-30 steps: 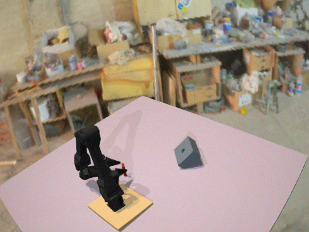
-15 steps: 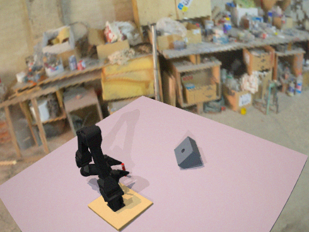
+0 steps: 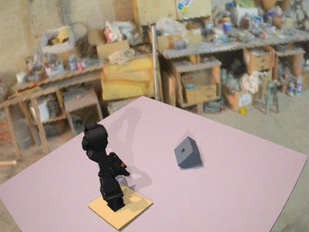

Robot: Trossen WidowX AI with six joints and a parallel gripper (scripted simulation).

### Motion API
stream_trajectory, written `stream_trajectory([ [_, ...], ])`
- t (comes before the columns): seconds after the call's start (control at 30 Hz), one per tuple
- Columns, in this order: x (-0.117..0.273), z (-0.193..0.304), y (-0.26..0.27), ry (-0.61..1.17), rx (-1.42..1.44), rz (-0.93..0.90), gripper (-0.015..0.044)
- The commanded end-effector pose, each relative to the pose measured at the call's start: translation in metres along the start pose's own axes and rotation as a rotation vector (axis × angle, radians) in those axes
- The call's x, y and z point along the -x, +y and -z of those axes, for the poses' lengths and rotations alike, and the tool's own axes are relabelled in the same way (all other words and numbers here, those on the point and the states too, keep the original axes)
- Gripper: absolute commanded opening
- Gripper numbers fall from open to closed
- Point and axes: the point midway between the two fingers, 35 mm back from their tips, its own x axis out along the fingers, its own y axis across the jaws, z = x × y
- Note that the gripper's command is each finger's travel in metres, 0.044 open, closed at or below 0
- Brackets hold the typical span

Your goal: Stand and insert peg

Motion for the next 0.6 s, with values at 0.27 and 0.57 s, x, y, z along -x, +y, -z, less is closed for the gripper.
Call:
stream_trajectory([
  [0.27,0.011,0.016,0.0,-0.368,0.054,-0.011,0.044],
  [0.57,0.028,0.039,0.0,-0.628,0.085,0.124,0.044],
])
